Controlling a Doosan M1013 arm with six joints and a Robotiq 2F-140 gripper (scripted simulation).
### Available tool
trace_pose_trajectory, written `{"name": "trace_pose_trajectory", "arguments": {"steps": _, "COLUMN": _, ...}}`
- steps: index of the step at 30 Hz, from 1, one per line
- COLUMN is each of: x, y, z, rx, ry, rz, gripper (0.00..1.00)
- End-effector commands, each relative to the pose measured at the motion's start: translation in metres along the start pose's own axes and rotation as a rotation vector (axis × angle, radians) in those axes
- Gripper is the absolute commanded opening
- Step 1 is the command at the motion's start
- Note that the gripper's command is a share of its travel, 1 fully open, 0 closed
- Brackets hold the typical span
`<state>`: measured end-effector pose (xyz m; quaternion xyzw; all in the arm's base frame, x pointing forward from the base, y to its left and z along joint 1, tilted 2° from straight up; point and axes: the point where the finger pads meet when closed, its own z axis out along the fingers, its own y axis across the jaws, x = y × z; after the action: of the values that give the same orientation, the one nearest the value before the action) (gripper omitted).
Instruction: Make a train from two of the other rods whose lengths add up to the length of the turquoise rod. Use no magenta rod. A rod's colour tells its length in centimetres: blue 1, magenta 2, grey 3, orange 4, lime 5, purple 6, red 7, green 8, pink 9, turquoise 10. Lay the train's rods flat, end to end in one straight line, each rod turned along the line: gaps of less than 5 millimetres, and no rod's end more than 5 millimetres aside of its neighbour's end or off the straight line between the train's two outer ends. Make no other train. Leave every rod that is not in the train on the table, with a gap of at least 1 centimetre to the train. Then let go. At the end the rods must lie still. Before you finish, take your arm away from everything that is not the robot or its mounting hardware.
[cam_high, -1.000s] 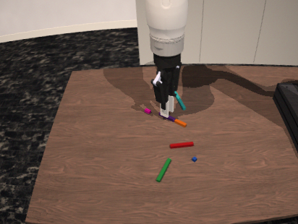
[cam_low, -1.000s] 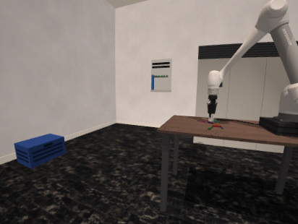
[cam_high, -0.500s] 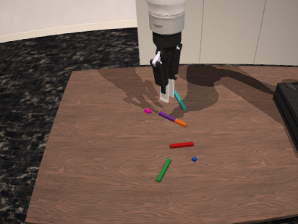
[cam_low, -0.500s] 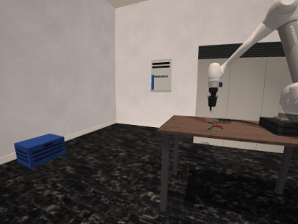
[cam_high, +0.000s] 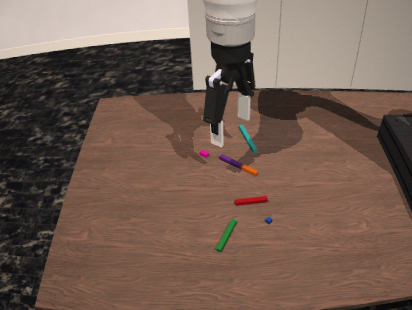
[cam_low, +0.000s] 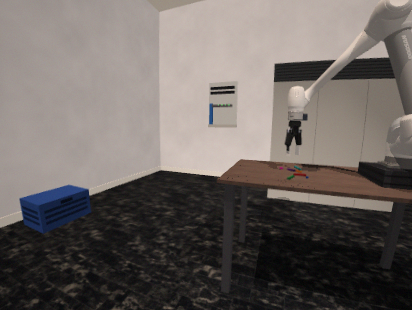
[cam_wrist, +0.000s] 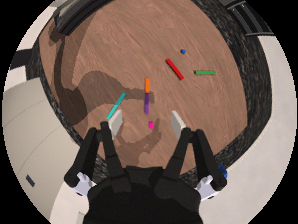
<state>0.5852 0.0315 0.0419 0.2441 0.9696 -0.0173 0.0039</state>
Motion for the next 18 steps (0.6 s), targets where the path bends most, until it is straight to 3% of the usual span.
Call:
{"name": "trace_pose_trajectory", "arguments": {"steps": 1, "x": 0.0, "y": 0.0, "z": -0.0001, "rx": 0.0, "ry": 0.0, "rz": 0.0, "gripper": 1.0}}
{"name": "trace_pose_trajectory", "arguments": {"steps": 18, "x": 0.0, "y": 0.0, "z": -0.0085, "rx": 0.0, "ry": 0.0, "rz": 0.0, "gripper": 1.0}}
